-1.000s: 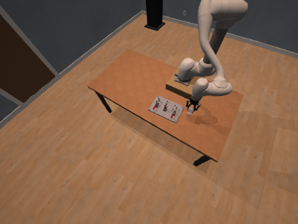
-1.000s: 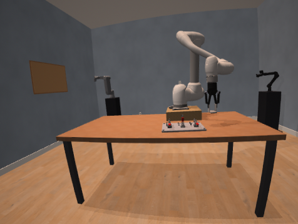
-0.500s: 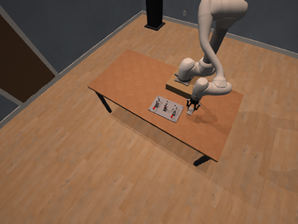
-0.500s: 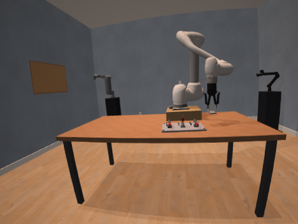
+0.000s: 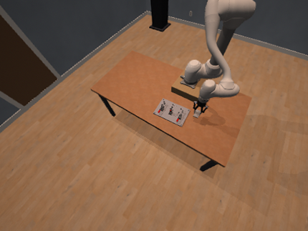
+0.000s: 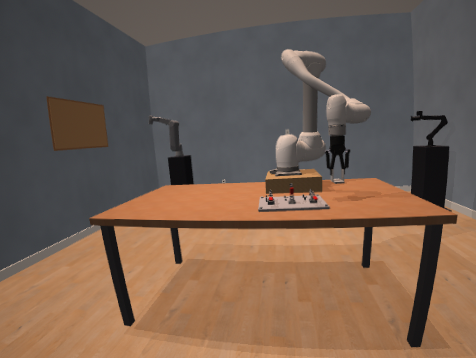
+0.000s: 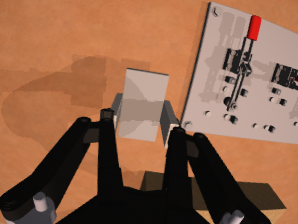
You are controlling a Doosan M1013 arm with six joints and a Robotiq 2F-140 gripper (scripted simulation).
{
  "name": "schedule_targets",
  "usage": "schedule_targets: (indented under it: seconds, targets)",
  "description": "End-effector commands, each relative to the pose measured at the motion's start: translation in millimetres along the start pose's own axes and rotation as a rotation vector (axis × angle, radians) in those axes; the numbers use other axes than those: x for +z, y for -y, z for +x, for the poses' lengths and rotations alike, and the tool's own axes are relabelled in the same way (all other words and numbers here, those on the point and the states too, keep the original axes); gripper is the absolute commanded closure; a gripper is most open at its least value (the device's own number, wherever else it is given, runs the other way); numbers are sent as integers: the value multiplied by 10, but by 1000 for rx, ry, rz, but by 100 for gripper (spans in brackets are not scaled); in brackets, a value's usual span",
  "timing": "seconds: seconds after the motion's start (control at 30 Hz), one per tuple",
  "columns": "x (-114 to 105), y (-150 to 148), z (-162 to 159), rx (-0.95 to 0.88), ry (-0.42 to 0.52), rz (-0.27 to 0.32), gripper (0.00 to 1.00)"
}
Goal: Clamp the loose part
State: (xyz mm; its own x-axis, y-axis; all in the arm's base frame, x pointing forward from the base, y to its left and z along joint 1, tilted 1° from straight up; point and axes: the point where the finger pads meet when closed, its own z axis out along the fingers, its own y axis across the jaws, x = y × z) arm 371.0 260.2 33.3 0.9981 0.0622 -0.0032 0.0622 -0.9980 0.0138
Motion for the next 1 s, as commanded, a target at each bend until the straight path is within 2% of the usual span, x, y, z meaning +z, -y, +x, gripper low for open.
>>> schedule_targets:
  seconds: [0.0,0.97]
  targets:
    - [17,1,-28,0,0,0,90]
    - [94,1,-148,0,0,0,90]
